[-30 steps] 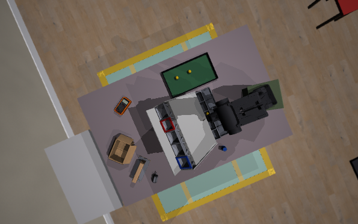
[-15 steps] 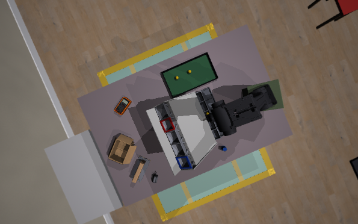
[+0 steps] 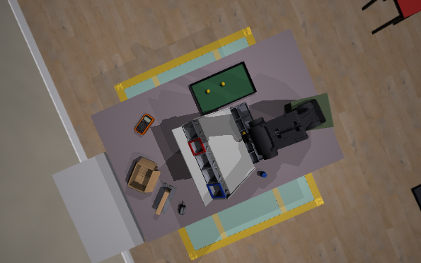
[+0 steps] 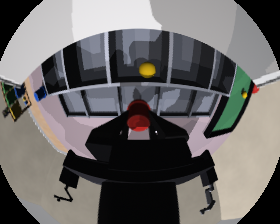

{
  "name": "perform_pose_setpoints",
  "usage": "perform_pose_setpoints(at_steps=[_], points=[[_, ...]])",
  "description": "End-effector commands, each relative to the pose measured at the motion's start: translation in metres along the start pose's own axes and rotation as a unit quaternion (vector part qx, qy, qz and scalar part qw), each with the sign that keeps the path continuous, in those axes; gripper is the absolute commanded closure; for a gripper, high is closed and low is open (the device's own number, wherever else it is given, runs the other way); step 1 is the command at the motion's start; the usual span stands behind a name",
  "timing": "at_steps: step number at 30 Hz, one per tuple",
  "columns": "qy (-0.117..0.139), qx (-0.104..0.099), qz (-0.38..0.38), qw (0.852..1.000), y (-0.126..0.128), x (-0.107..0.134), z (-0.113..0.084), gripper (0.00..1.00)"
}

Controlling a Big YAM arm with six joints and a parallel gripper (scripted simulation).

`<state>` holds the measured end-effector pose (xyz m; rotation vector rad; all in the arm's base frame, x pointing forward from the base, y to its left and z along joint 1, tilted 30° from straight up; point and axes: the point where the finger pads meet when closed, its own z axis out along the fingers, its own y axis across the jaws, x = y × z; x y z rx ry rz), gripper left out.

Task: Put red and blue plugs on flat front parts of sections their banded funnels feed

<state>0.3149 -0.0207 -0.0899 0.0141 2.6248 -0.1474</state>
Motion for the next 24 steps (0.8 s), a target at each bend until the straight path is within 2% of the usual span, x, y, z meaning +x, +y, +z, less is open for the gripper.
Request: perform_pose_setpoints(at_steps=[1,24], points=[[0.001,0.001,0.000,1.000,-0.0026,0.0021,0.0035,1.00],[-0.001,0.002,0.000,1.000,-0.0030,-0.0006,0.0069,1.00]])
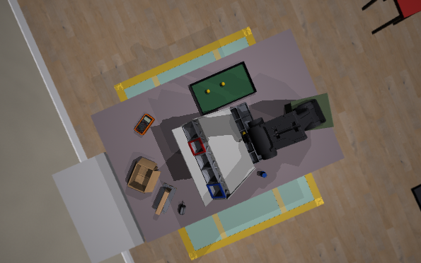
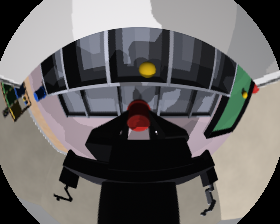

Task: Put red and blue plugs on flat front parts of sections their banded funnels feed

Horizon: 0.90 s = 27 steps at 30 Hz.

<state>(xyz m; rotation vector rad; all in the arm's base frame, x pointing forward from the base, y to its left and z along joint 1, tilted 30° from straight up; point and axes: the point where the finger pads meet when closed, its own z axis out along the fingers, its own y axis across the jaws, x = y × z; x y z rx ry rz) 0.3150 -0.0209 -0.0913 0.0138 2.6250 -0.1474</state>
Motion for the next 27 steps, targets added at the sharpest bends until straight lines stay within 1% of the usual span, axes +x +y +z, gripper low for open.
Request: perform_pose_setpoints(at_steps=[1,12,27], points=[[-0.001,0.002,0.001,1.000,-0.003,-0.001,0.006,1.00],[-0.001,0.001,0.000,1.000,-0.003,-0.001,0.016,1.00],[0.000,0.002,0.001,1.000,-0.003,0.001,0.021,1.00]])
